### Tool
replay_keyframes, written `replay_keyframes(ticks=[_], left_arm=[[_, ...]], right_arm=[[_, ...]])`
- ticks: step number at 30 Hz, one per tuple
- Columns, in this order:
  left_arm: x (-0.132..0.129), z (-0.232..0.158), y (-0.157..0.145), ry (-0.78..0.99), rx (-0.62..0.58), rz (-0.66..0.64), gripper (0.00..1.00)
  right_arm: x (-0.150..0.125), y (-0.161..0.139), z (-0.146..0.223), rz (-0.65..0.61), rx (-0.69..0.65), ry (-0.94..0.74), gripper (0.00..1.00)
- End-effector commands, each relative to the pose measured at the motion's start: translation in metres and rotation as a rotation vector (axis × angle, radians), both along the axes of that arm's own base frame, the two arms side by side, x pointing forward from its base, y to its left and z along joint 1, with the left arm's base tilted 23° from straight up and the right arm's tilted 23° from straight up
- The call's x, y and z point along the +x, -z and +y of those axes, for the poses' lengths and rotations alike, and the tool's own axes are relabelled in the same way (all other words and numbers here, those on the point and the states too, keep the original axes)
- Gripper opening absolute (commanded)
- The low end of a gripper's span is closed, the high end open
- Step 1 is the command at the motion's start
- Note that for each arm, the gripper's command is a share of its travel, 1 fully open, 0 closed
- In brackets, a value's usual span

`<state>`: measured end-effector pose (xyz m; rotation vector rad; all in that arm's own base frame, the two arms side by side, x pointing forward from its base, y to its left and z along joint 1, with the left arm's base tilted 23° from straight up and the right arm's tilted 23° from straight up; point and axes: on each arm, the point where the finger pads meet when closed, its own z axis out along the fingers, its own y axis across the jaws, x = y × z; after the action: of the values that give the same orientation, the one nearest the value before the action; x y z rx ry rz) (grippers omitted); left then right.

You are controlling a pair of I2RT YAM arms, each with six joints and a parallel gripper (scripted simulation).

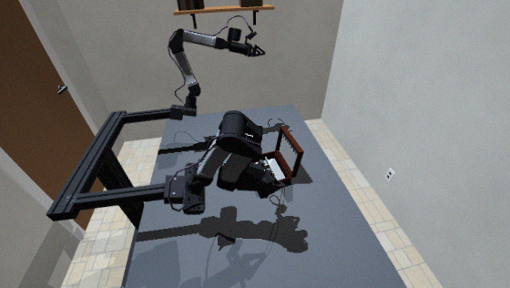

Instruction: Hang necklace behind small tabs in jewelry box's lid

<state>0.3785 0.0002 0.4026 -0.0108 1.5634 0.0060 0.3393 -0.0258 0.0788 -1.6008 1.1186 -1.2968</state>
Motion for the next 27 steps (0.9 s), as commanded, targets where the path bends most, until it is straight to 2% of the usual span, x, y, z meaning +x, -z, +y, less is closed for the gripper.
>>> replay_keyframes(ticks=[1,27], left_arm=[[-0.0046,0.0015,-0.0221,-0.007,0.007,-0.048,1.0],[-0.0046,0.0015,-0.0221,-0.007,0.007,-0.048,1.0]], right_arm=[[0.0007,-0.0094,-0.0004,-0.027,-0.006,0.005,0.03],[0.0042,-0.0103,0.0022,-0.012,0.003,0.0,0.03]])
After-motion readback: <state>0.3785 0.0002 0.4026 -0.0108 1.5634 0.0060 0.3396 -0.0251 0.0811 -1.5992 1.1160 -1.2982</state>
